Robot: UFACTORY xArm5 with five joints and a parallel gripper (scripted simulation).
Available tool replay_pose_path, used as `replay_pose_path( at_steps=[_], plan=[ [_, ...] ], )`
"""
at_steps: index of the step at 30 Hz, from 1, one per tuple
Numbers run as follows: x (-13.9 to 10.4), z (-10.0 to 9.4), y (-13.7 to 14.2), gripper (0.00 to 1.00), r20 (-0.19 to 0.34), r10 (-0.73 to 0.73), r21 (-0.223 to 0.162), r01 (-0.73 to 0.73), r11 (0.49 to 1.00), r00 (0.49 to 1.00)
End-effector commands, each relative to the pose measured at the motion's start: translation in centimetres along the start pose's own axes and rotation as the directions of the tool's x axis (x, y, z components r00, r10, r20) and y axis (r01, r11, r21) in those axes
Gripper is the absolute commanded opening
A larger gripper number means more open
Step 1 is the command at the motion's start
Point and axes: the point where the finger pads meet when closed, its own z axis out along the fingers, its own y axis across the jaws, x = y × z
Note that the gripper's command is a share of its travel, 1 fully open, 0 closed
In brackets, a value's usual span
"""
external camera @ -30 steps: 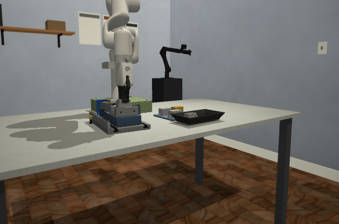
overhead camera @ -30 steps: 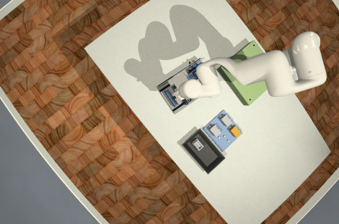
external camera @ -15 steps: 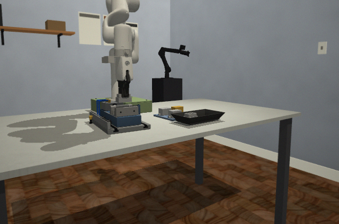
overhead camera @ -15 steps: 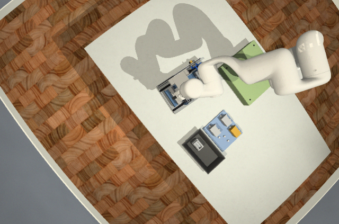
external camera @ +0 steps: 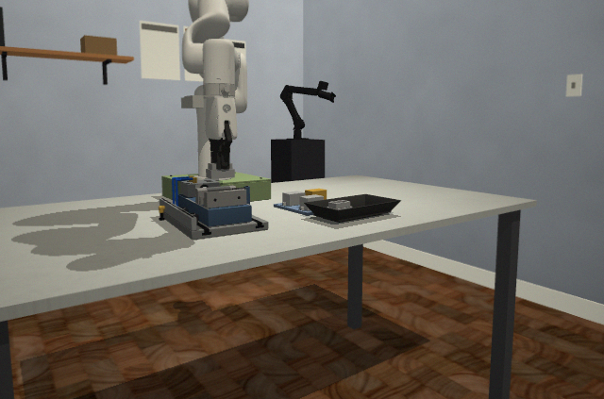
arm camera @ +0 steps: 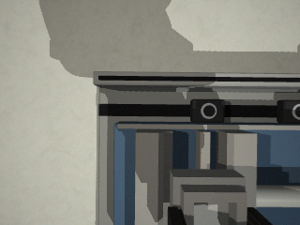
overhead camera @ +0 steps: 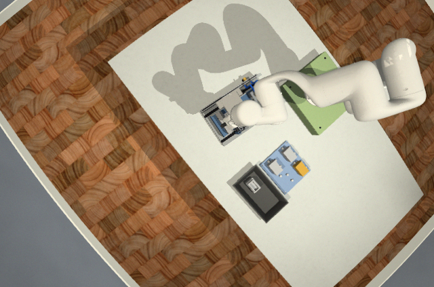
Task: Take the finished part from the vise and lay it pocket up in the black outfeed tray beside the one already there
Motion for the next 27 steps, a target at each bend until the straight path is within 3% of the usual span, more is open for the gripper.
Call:
replay_pose_path(
  at_steps=[1, 11, 15, 19, 25, 27],
  plan=[
    [0.0, -0.2, -0.1, 0.00, -0.001, 0.000, 0.004, 0.000, 1.000, 1.000],
    [-2.8, -0.3, -2.1, 0.00, -0.002, -0.011, 0.005, 0.011, 1.000, 1.000],
    [-7.5, -0.5, -4.6, 0.00, -0.002, -0.027, 0.005, 0.027, 1.000, 1.000],
    [-14.2, -0.7, -7.0, 0.00, -0.002, -0.048, 0.006, 0.048, 0.999, 0.999],
    [-24.1, -0.7, -8.0, 0.00, -0.001, -0.082, 0.007, 0.082, 0.997, 0.997],
    [-24.1, -0.7, -8.0, 0.00, -0.001, -0.082, 0.007, 0.082, 0.997, 0.997]
  ],
)
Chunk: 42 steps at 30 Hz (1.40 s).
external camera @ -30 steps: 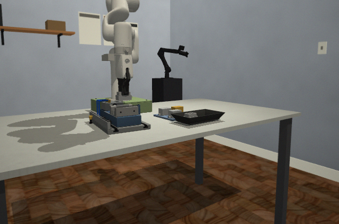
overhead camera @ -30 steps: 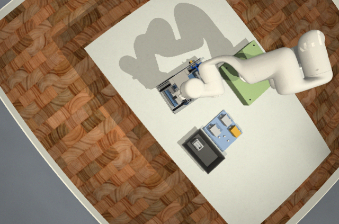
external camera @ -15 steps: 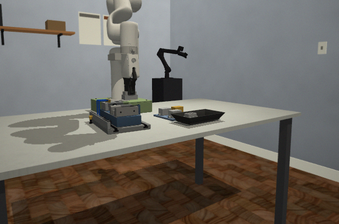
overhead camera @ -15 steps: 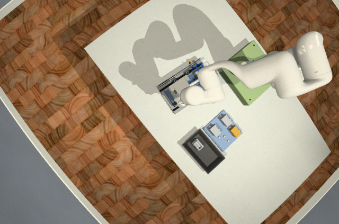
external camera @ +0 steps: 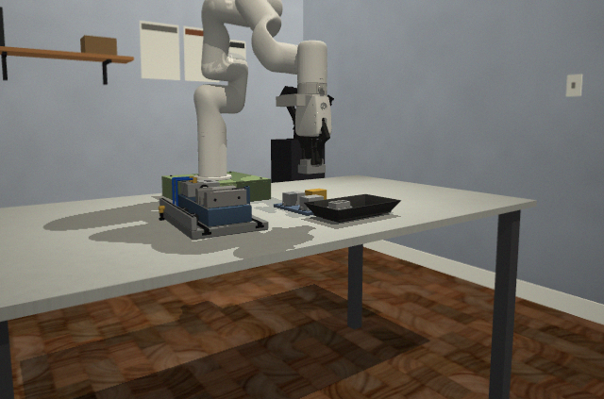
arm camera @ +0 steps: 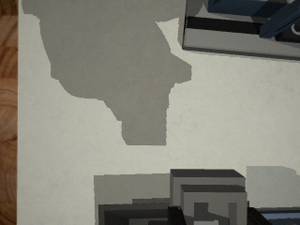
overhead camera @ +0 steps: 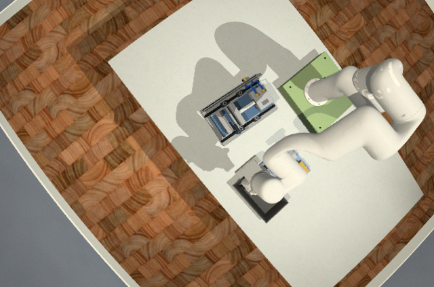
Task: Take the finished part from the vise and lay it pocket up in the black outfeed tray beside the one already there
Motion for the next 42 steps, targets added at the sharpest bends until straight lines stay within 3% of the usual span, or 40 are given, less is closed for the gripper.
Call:
replay_pose_path(
  at_steps=[1, 4, 8, 11, 42],
  plan=[
    [-6.8, 0.1, -1.8, 0.00, 0.000, -0.004, -0.003, 0.004, 1.000, 1.000],
    [-10.1, 0.1, -1.4, 0.00, 0.000, -0.017, -0.002, 0.017, 1.000, 1.000],
    [-17.0, 0.2, -0.9, 0.00, 0.001, -0.030, -0.002, 0.030, 1.000, 1.000],
    [-18.7, 0.3, -0.6, 0.00, 0.001, -0.034, -0.002, 0.034, 0.999, 0.999],
    [-19.2, 0.3, -0.4, 0.00, 0.001, -0.035, -0.002, 0.035, 0.999, 0.999]
  ],
)
